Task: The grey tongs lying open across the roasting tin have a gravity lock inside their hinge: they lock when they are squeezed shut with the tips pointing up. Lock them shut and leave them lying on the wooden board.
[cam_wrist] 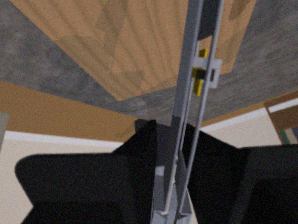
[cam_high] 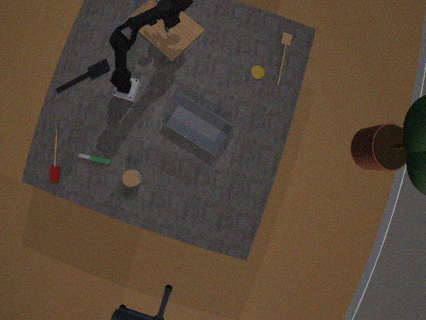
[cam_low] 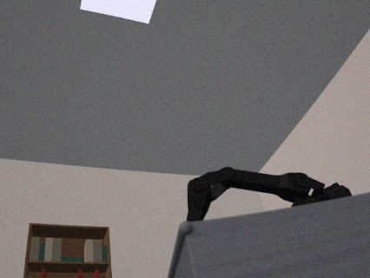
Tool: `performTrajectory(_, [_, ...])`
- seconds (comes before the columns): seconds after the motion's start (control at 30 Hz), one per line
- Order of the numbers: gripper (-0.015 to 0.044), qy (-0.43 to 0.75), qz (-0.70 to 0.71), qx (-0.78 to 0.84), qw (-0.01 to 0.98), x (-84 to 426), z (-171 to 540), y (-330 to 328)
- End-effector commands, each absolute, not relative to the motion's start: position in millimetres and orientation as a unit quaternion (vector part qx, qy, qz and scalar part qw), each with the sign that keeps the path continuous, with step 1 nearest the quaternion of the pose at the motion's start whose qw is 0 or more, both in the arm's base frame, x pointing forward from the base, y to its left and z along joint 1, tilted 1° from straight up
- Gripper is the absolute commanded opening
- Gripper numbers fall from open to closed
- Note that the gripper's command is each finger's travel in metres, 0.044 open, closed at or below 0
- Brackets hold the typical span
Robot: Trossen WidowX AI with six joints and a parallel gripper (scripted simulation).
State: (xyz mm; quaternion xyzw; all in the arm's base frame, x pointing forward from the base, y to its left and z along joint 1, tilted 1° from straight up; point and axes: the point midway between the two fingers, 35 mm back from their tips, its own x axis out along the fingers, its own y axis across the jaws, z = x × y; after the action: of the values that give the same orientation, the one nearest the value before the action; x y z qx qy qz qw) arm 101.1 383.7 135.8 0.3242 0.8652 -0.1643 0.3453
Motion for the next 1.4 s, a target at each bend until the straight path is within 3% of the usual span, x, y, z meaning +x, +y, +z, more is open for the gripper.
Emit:
performTrajectory(0.0, [-0.0150,0.844,-0.186,0.317,0.391,98,138,387])
performTrajectory(0.73, [-0.0150,0.668,-0.247,0.278,0.645,93,160,384])
performTrajectory(1.37, [-0.0150,0.662,-0.247,0.278,0.651,93,151,386])
